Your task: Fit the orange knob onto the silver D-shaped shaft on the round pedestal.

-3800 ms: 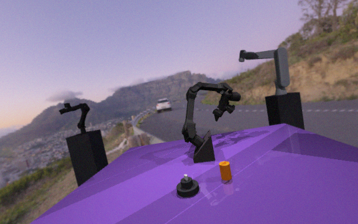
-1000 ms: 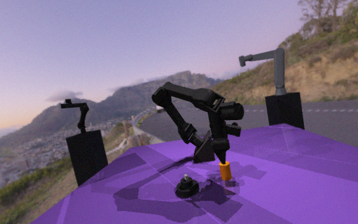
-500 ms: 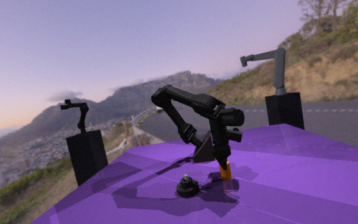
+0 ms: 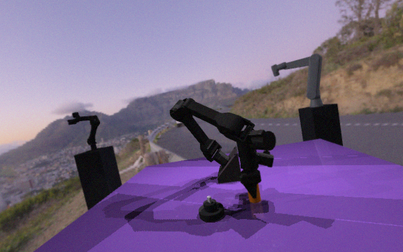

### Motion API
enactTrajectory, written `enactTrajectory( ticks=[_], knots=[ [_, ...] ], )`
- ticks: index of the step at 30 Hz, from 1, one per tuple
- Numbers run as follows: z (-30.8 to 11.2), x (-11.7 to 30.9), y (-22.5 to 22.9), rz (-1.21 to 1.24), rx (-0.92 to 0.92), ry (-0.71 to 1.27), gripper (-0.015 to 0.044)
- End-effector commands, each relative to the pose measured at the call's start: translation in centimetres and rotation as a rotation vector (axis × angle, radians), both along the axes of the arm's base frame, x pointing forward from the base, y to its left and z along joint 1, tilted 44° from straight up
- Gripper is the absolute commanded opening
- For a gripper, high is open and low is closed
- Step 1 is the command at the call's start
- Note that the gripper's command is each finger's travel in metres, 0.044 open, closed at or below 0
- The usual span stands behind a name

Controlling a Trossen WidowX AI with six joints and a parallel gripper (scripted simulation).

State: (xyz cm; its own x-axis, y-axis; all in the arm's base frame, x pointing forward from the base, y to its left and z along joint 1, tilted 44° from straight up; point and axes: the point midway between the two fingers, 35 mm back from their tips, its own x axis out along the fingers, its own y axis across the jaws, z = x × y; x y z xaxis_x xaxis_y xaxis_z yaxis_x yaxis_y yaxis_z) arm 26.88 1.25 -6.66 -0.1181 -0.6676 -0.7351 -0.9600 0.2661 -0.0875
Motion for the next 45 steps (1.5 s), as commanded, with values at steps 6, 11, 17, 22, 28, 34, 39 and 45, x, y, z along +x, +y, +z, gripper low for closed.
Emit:
enactTrajectory(
  ticks=[6,11,17,22,28,34,39,45],
  knots=[
    [-1.3,-0.6,-1.2,0.001,-0.009,0.014,0.0440],
    [-1.7,-0.8,-1.7,0.001,-0.009,0.014,0.0440],
    [-1.7,-0.8,-1.7,0.001,-0.009,0.014,0.0309],
    [-1.7,-0.8,-1.7,0.001,-0.009,0.014,0.0178],
    [-1.7,-0.8,-1.7,0.001,-0.009,0.014,0.0138],
    [-0.8,-0.2,-0.6,0.002,-0.006,0.013,0.0000],
    [1.3,0.6,1.6,0.003,-0.002,0.013,0.0000],
    [4.0,1.1,4.2,0.003,-0.001,0.013,0.0000]
  ],
)
